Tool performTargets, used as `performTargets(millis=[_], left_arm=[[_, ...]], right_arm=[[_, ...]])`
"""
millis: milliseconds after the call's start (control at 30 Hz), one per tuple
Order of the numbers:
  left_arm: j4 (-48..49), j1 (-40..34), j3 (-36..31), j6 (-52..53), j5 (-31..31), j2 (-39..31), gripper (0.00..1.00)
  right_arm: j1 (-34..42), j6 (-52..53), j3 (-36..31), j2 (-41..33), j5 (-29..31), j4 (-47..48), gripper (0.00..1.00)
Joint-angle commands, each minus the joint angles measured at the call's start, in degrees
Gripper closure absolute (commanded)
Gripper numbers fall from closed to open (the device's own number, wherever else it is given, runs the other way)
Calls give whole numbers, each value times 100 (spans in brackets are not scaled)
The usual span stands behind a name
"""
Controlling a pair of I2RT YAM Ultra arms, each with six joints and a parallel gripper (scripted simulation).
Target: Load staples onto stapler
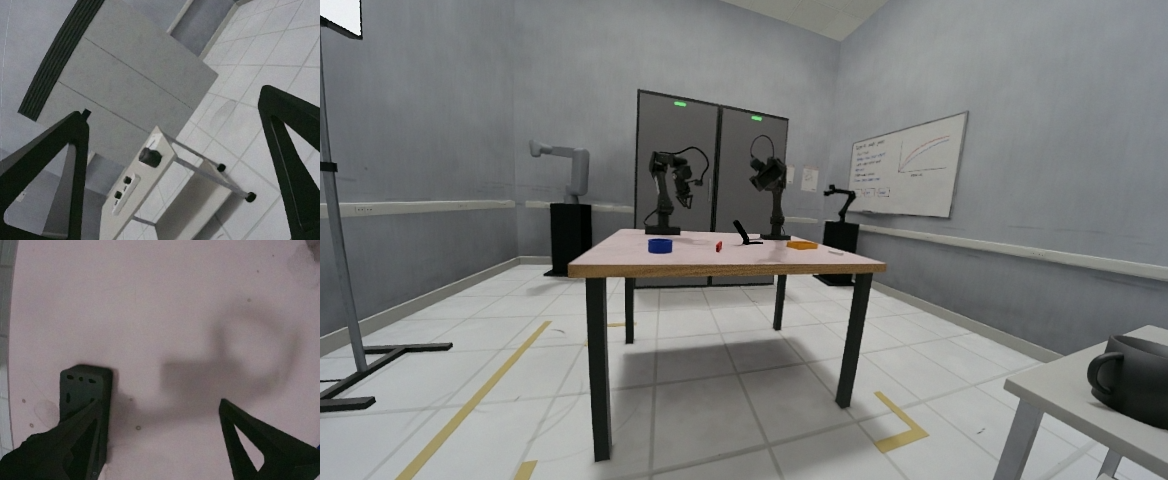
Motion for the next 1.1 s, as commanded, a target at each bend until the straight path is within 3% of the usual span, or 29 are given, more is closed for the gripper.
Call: performTargets(millis=[0,567,767,1067], left_arm=[[-17,-1,54,-34,-4,-64,0],[21,-1,25,-1,1,-42,0],[252,-1,-271,-233,-222,-228,0],[555,8,-1801,-923,-804,-1108,0]], right_arm=[[-1,-2,70,-41,-84,-14,0],[-1,0,22,-7,-4,3,0],[131,847,252,166,151,946,0],[1036,2829,847,980,333,3011,0]])
